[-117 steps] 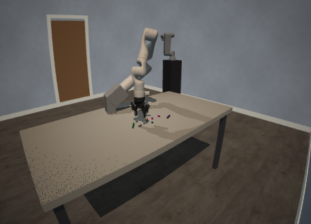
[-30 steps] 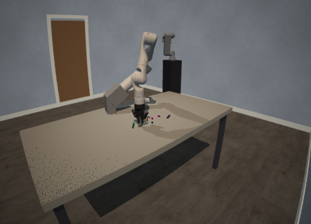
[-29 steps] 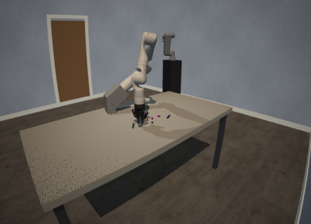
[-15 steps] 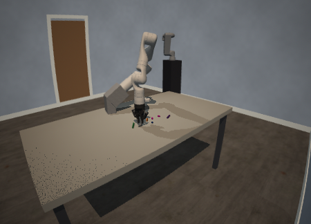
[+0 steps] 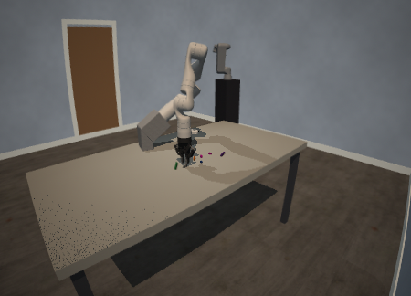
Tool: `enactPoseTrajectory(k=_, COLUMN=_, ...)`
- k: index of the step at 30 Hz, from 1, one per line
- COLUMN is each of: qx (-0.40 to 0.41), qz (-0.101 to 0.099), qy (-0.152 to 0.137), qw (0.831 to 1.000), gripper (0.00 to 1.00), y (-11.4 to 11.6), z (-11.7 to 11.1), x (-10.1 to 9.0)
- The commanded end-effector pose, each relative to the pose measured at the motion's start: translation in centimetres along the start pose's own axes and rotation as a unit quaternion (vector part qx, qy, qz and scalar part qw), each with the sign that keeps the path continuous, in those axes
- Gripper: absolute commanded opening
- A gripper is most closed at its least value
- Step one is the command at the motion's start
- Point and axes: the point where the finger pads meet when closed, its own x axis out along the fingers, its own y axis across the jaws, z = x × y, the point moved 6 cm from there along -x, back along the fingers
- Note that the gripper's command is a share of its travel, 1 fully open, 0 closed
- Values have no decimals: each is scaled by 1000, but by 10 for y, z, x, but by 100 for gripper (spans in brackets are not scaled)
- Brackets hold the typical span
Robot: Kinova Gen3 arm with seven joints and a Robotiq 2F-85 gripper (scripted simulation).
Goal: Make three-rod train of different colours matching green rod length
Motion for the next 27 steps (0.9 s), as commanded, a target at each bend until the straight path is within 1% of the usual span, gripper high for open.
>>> enactPoseTrajectory(k=1, qx=1, qz=1, qy=-1, qw=1000, gripper=24, y=1, z=0, x=2)
enactPoseTrajectory(k=27, qx=0, qz=1, qy=-2, qw=1000, gripper=24, y=2, z=2, x=2)
